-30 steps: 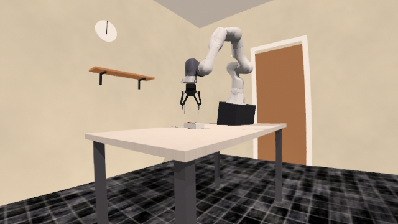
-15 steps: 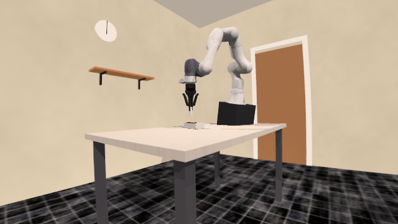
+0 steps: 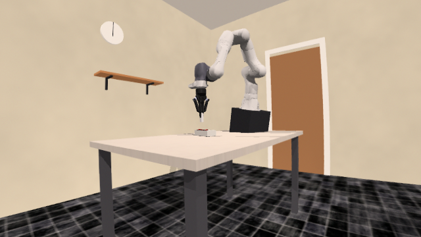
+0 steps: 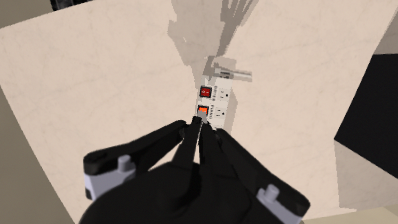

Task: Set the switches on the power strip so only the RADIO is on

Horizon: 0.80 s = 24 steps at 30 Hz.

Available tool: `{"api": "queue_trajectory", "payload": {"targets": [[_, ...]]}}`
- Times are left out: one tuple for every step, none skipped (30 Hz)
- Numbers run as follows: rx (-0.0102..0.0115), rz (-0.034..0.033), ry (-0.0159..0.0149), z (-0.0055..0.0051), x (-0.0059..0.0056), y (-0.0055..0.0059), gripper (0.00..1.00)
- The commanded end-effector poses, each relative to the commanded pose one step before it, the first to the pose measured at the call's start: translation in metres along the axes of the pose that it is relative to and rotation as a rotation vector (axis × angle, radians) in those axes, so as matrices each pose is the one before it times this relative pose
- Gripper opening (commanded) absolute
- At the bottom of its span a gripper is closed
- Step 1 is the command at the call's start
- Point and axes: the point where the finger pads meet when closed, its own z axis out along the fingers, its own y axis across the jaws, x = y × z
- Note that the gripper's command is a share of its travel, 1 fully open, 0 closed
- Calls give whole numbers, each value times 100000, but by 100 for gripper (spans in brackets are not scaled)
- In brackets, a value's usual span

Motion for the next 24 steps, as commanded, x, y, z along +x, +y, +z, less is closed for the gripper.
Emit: {"api": "queue_trajectory", "payload": {"targets": [[729,-6356,-436,-29,33,-112,0],[1,-28,2,7,0,0,0],[2,-45,3,12,0,0,0],[3,-64,5,17,1,-1,0],[4,-86,6,23,1,-1,0],[5,-111,8,29,1,-1,0],[6,-137,10,36,1,-1,0],[7,-164,12,44,2,-1,0],[8,-193,13,51,2,-1,0],[9,-222,15,59,2,-1,0],[0,0,0,0,0,0,0],[0,0,0,0,0,0,0],[10,-251,17,67,2,-1,0],[11,-280,19,75,3,-1,0],[5,-125,9,79,3,-2,0],[0,0,0,84,3,-2,0],[0,0,0,92,3,-2,0],[0,0,0,98,4,-2,0],[0,1,0,105,4,-2,0],[0,0,0,111,4,-3,0],[0,0,0,116,4,-3,0],[0,0,0,122,4,-3,0],[0,1,0,127,5,-2,0],[0,-1,0,130,5,-4,0]]}}
